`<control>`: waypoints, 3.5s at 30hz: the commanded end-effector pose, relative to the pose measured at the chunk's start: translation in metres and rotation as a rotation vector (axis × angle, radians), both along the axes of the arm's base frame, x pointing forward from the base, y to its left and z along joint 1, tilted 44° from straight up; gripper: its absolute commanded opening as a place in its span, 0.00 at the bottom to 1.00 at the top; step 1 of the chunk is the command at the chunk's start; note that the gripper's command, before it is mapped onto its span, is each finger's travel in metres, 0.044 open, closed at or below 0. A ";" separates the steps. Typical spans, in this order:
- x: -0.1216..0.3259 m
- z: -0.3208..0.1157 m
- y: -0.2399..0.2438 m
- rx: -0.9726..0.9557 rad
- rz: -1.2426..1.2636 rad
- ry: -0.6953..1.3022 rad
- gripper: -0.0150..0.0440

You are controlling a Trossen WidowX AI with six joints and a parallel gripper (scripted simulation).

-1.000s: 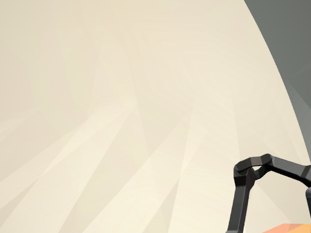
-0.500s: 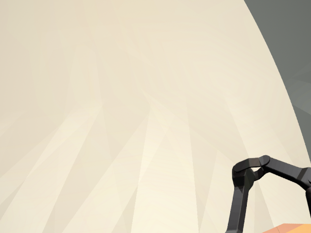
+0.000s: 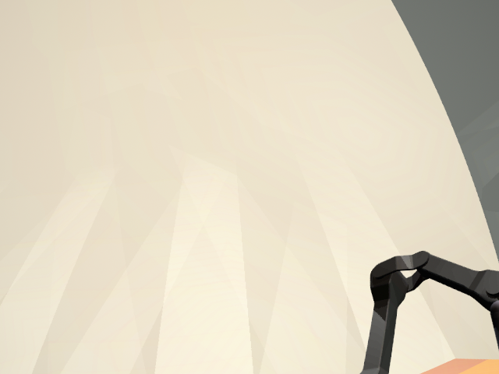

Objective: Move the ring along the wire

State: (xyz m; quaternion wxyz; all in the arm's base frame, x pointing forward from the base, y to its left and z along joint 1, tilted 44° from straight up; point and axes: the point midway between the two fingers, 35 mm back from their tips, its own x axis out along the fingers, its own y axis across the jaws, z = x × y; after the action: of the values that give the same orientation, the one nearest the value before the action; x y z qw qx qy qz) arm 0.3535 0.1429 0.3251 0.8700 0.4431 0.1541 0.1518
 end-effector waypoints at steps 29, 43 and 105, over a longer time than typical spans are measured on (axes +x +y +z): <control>-0.001 -0.039 -0.038 -0.192 -0.014 0.012 0.00; -0.001 -0.060 -0.062 -0.352 -0.027 0.024 0.00; -0.019 -0.029 -0.265 -1.801 -0.133 0.137 0.00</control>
State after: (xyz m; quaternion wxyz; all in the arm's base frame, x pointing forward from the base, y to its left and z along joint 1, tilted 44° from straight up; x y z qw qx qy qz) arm 0.3360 -0.1129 0.2854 0.8986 -0.3552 0.2410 -0.0906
